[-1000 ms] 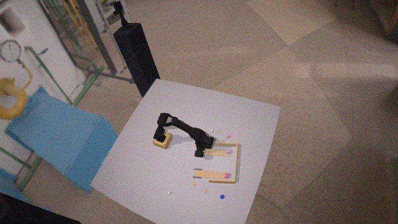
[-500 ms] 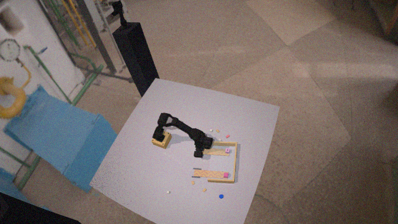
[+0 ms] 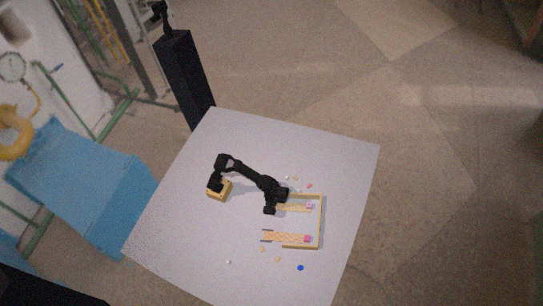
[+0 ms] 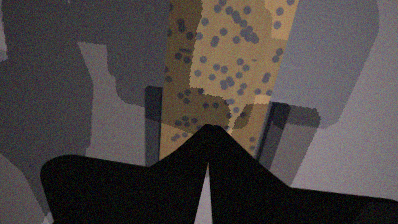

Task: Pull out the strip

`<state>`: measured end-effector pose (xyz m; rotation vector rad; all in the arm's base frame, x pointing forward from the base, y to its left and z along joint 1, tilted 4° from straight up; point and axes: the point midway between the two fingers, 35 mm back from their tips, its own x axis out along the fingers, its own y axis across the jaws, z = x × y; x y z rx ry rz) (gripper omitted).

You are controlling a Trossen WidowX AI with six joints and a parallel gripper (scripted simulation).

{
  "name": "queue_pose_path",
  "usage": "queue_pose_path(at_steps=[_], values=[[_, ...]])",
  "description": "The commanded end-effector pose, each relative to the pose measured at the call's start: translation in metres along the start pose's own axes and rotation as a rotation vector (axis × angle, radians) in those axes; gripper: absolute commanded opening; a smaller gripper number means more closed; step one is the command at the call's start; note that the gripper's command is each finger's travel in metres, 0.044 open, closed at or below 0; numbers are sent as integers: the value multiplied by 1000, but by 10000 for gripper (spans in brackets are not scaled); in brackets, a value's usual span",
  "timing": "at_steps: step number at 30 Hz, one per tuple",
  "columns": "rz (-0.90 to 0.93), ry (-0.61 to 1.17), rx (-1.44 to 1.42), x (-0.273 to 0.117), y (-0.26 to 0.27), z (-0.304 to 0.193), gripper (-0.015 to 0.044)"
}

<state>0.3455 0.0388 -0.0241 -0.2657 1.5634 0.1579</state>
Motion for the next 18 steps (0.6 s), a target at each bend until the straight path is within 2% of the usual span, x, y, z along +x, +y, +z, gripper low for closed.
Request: queue_pose_path(at_steps=[1, 18], values=[[4, -2, -3, 1, 1, 0, 0], [4, -2, -3, 2, 1, 0, 0]])
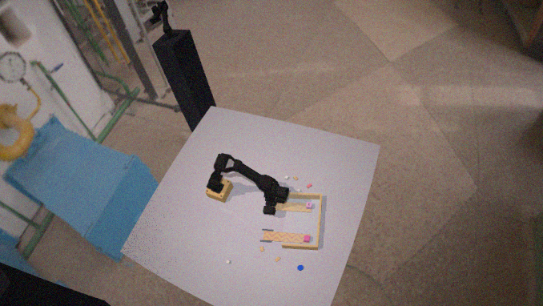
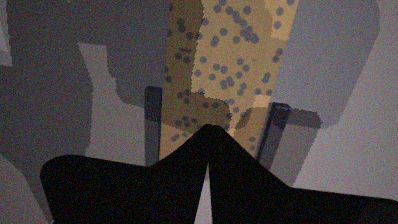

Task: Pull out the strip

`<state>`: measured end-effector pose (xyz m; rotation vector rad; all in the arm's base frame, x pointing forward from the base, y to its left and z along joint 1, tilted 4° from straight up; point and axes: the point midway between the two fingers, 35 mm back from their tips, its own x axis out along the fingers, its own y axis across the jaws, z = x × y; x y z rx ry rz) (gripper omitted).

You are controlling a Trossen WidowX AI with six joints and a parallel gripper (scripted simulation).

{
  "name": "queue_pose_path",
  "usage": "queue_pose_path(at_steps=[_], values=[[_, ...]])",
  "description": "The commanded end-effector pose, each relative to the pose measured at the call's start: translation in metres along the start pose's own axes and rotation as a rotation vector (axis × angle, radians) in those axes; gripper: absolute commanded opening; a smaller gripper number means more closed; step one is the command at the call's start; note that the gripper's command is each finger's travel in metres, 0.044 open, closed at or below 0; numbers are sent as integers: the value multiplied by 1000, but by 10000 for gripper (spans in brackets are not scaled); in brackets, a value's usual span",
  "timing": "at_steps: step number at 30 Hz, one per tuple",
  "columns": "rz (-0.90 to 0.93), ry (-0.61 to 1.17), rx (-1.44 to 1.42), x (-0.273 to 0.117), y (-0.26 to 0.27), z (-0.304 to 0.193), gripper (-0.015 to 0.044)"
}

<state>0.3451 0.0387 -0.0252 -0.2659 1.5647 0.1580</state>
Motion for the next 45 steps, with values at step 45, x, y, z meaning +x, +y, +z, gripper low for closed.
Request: queue_pose_path(at_steps=[45], values=[[4, 1, -3, 4, -1, -54, 0]])
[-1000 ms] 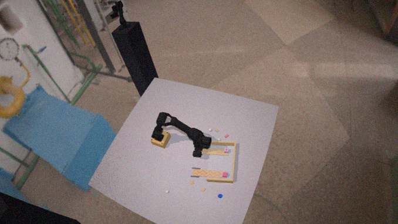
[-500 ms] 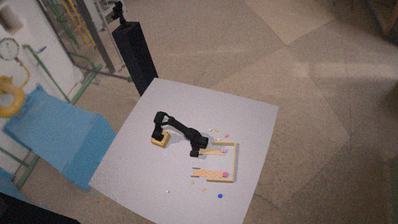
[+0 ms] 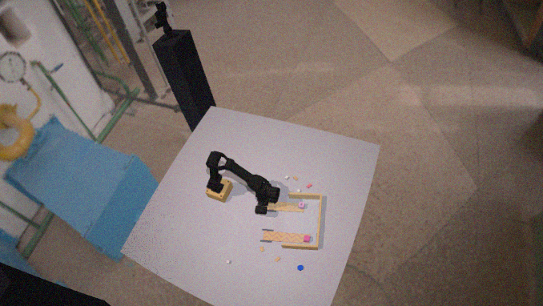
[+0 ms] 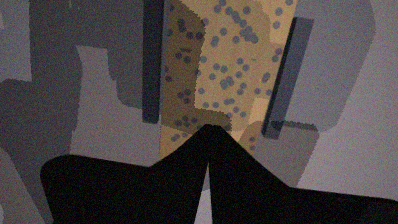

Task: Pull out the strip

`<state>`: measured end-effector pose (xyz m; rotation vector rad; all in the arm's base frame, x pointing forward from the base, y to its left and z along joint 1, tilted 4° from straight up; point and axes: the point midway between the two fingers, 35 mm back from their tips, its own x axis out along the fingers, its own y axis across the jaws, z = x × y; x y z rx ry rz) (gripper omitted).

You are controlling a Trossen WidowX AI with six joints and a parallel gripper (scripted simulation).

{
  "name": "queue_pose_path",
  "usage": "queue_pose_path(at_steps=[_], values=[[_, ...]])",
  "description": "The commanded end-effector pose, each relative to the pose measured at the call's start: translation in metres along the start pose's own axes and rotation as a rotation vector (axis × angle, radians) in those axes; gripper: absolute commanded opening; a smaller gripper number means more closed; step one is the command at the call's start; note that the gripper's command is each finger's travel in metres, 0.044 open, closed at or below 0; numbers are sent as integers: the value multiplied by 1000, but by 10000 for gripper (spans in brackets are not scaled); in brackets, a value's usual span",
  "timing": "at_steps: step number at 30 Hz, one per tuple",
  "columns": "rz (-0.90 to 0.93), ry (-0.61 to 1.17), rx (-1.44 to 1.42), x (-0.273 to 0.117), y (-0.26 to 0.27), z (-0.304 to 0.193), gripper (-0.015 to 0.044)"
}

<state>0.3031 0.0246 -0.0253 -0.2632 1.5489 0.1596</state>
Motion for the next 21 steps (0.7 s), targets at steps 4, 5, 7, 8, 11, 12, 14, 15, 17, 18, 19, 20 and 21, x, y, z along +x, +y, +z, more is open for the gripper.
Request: queue_pose_path(at_steps=[4, 5, 7, 8, 11, 12, 14, 15, 17, 18, 19, 20, 21], values=[[3, 18, -4, 4, 1, -16, 0], [3, 18, -4, 4, 1, -18, 0], [3, 18, -4, 4, 1, -21, 0], [3, 18, -4, 4, 1, -22, 0], [3, 19, -4, 4, 0, -27, 0], [3, 19, -4, 4, 0, -28, 0], [3, 19, -4, 4, 0, -31, 0], [3, 19, -4, 4, 0, -33, 0], [3, 20, -4, 4, 0, -36, 0], [3, 20, -4, 4, 0, -38, 0], [3, 20, -4, 4, 0, -39, 0], [3, 20, -4, 4, 0, -41, 0], [3, 20, -4, 4, 0, -42, 0]])
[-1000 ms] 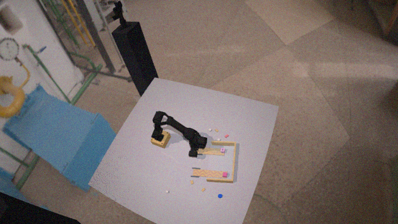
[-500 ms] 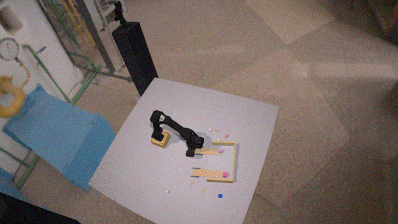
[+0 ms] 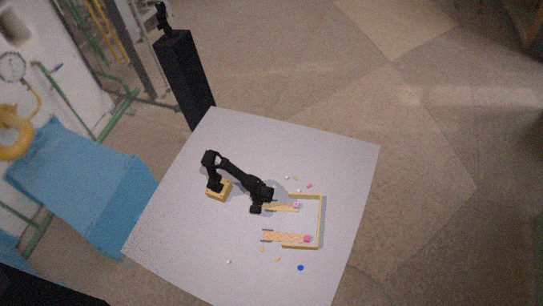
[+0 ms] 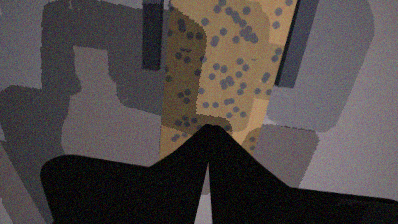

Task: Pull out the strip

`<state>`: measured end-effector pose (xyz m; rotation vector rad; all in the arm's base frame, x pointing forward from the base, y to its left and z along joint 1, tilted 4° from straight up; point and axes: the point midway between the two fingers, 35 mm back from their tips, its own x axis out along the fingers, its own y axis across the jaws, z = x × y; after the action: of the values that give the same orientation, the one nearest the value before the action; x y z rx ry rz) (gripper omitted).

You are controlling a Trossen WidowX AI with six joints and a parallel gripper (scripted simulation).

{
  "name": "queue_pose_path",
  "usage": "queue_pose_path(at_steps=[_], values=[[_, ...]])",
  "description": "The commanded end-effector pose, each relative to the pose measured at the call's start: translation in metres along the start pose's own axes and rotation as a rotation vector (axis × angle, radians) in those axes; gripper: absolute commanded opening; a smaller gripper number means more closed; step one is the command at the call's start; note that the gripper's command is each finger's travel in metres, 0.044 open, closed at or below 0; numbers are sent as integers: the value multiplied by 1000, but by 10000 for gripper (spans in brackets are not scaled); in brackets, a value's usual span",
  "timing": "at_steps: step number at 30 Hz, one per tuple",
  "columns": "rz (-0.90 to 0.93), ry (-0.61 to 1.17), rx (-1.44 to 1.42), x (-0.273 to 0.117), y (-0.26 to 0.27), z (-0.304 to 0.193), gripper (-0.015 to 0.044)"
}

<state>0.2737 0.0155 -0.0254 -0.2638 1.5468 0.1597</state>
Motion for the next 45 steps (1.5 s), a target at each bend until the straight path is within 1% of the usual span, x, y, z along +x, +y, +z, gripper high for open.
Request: queue_pose_path(at_steps=[1, 45], values=[[4, 22, -3, 4, 1, -13, 0], [4, 27, -4, 3, -1, -79, 0]])
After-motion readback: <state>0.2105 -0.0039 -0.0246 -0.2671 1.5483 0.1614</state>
